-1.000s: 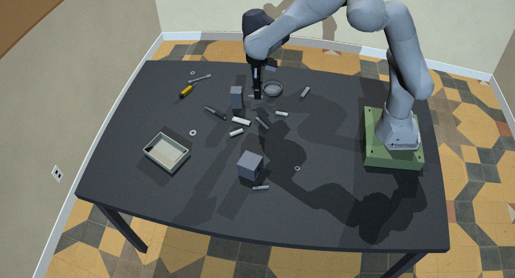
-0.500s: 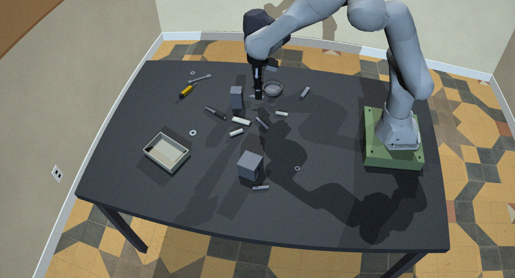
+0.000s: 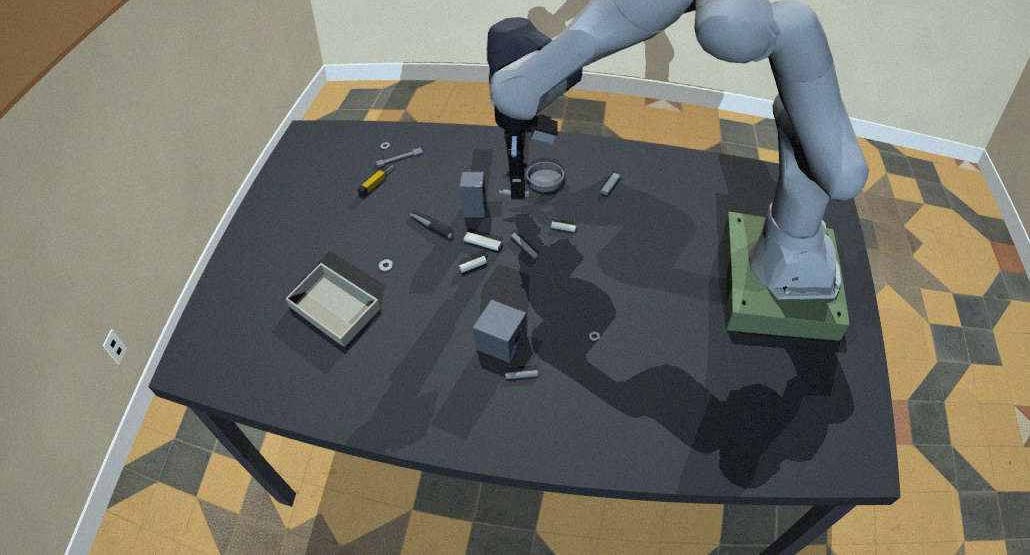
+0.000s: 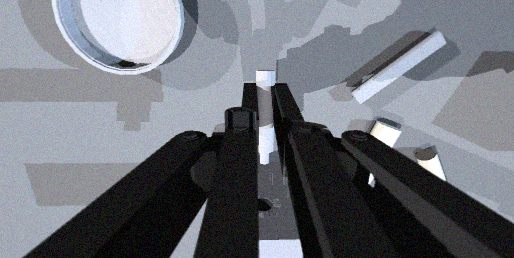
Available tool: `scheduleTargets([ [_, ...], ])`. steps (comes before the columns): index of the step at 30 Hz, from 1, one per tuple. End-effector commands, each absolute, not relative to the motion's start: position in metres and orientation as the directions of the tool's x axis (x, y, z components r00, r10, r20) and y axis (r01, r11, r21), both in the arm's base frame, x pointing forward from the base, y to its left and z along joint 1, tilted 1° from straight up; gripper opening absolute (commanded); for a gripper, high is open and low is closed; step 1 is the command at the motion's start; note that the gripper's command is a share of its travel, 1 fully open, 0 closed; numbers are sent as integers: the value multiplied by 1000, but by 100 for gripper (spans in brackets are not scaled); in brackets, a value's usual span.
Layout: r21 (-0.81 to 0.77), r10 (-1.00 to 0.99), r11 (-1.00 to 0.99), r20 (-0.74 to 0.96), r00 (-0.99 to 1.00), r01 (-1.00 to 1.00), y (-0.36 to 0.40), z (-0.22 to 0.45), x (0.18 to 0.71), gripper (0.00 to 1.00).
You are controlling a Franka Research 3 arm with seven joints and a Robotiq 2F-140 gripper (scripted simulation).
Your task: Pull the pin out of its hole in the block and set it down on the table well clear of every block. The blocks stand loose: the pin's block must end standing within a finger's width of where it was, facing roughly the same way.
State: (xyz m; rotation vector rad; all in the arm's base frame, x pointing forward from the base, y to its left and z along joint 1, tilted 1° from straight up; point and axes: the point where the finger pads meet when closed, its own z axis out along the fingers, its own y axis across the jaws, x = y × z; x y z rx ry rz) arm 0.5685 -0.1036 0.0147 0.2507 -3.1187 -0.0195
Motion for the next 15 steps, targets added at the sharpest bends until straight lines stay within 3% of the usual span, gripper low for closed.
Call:
scheduleTargets([
  [1,11,-168,986,9,-986,-168,-104,15,569,10],
  [15,12,-178,984,51,-983,-178,-96,20,570,10],
])
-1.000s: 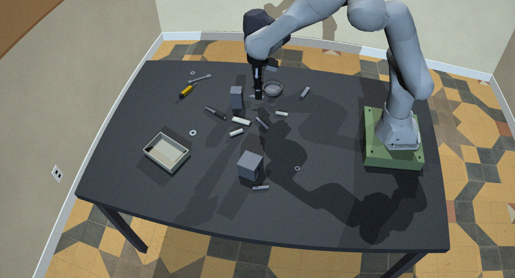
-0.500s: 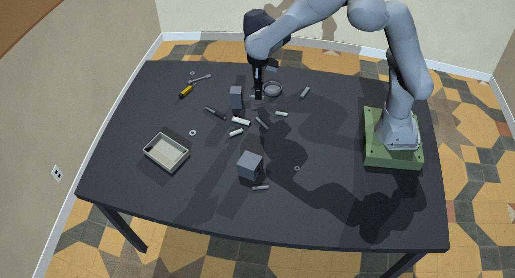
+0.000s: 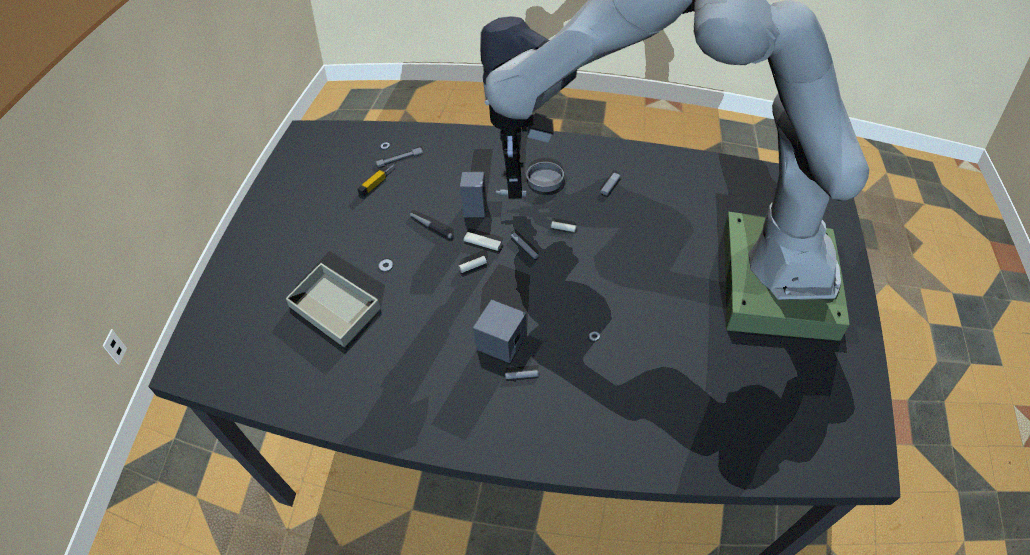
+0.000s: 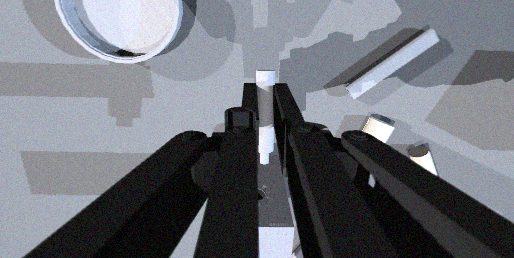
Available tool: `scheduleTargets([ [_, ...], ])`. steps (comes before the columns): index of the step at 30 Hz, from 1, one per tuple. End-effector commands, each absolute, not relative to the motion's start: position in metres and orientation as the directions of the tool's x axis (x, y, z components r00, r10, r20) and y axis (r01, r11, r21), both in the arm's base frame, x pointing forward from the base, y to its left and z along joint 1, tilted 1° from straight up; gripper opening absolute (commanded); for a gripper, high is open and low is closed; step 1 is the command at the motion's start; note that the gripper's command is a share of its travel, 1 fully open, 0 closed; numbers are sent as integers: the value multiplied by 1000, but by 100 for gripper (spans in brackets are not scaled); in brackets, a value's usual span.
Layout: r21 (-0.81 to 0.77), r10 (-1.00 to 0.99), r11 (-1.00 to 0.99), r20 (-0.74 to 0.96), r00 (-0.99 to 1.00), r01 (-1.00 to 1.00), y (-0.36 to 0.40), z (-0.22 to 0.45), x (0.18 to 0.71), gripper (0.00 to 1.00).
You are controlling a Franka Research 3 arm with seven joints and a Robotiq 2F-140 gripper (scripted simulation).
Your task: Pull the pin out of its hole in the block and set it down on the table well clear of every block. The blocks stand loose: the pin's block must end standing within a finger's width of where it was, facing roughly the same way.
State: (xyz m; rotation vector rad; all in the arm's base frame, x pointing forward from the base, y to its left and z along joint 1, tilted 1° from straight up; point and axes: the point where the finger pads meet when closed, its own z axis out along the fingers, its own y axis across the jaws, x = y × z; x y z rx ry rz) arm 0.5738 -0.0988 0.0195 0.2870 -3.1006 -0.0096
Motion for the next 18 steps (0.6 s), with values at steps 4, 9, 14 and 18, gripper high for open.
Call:
scheduleTargets([
  [4,12,-180,984,60,-982,-180,-94,21,571,10],
  [9,12,-180,984,61,-982,-180,-94,21,571,10],
  [14,12,-180,984,61,-982,-180,-94,21,571,10],
  [18,12,-178,984,65,-982,-178,-95,21,570,10],
])
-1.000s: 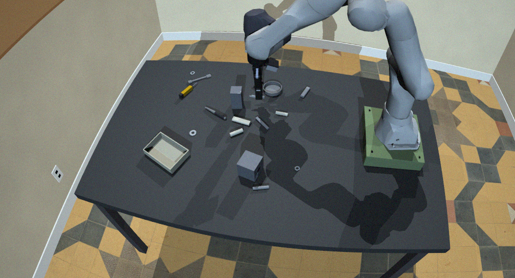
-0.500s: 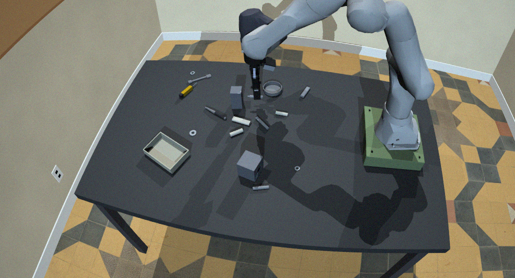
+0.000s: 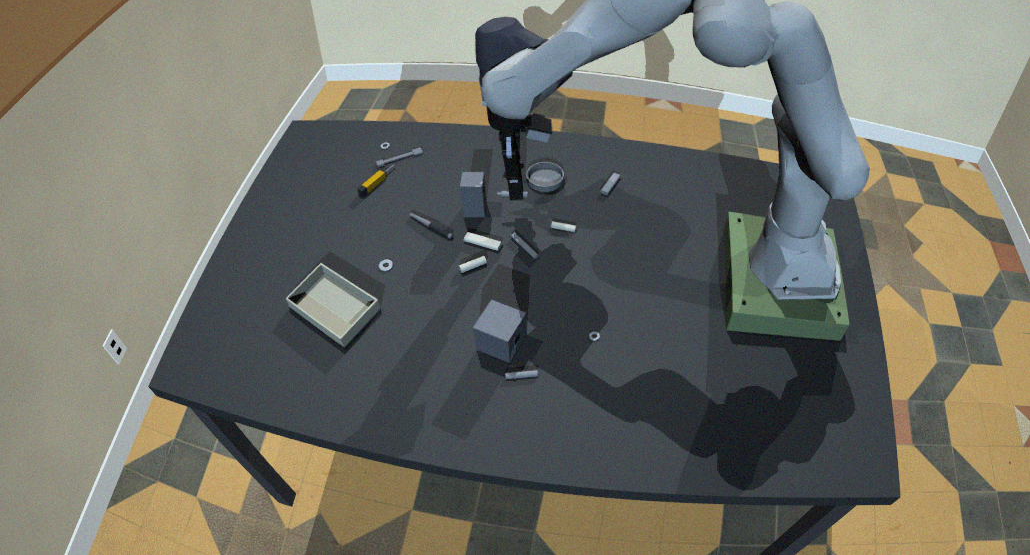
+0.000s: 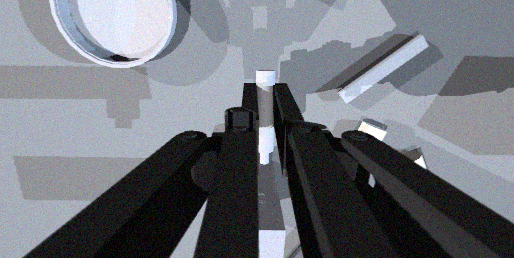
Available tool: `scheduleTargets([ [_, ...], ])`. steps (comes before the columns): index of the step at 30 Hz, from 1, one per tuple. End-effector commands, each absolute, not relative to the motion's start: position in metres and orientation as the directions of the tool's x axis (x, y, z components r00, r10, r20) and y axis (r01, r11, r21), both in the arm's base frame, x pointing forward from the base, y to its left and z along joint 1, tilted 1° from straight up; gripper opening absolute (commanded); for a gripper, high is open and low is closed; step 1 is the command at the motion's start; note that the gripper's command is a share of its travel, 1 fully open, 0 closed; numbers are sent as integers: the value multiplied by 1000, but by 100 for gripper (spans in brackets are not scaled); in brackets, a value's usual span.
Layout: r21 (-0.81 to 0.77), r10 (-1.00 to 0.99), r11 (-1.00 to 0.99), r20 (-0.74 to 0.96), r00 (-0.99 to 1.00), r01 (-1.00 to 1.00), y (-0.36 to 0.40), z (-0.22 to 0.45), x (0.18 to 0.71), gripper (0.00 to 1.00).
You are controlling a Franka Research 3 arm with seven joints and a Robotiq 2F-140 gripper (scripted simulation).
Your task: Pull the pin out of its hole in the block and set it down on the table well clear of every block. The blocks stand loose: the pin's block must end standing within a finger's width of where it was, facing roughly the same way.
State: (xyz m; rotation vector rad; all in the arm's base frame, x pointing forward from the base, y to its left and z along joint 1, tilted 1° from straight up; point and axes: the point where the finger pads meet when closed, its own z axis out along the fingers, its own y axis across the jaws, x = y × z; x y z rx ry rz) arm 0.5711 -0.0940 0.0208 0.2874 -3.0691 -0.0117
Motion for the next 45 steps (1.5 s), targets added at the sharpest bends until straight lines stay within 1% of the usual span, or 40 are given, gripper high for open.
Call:
scheduleTargets([
  [1,12,-177,984,68,-982,-177,-95,21,570,10],
  [13,13,-159,987,110,-981,-158,-97,24,567,10],
  [45,13,-149,989,123,-981,-148,-105,24,564,10],
])
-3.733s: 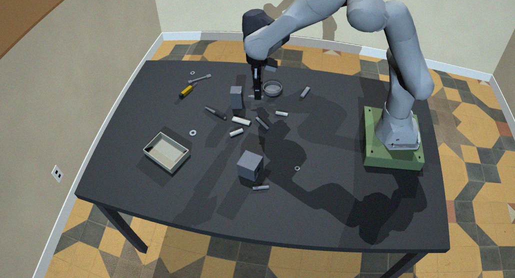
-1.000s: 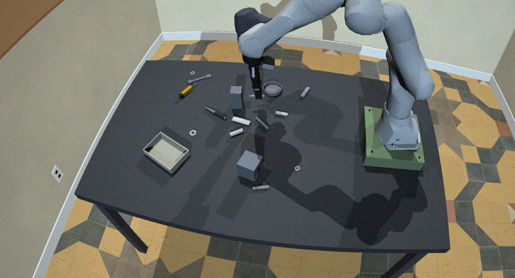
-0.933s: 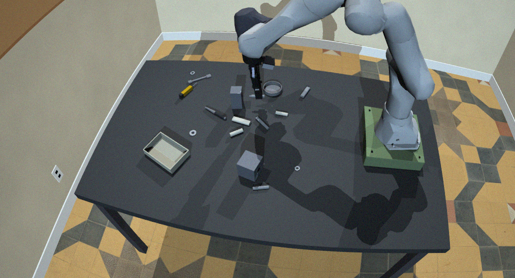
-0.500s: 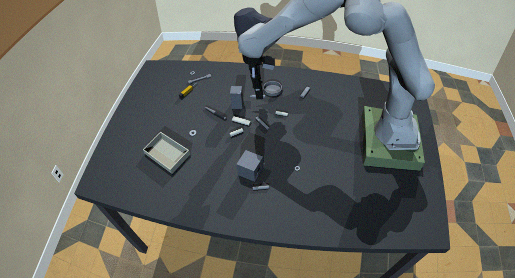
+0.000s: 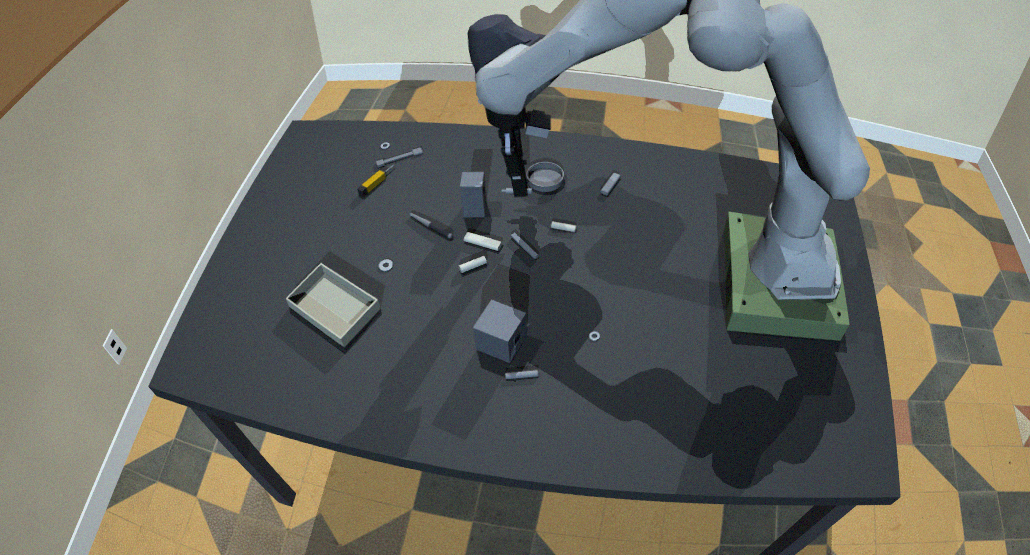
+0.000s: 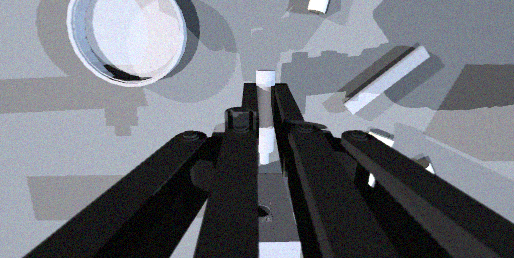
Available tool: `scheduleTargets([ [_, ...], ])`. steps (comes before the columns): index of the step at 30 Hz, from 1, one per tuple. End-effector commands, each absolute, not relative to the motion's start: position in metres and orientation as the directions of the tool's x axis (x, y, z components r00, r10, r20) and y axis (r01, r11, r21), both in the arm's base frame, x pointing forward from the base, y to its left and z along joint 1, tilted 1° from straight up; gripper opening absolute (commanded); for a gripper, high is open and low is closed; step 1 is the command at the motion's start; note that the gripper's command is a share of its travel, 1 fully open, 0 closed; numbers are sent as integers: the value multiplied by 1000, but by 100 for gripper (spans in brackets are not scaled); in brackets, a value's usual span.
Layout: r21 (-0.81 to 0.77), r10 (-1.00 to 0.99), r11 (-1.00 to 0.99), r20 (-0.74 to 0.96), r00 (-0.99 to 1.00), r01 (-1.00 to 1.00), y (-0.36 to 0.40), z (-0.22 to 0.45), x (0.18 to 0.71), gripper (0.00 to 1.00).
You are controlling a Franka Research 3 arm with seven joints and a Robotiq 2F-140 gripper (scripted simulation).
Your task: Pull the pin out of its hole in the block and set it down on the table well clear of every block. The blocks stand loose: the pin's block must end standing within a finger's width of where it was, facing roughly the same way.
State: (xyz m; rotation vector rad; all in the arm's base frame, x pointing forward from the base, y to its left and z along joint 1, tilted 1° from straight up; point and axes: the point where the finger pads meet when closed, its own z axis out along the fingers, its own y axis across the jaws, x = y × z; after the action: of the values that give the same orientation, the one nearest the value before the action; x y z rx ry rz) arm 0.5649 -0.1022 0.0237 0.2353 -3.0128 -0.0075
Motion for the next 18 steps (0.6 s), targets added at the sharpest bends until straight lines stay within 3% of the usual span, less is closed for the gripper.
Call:
scheduleTargets([
  [1,13,-149,989,123,-981,-148,-105,24,564,10],
  [18,14,-148,989,123,-981,-147,-108,24,554,10],
])
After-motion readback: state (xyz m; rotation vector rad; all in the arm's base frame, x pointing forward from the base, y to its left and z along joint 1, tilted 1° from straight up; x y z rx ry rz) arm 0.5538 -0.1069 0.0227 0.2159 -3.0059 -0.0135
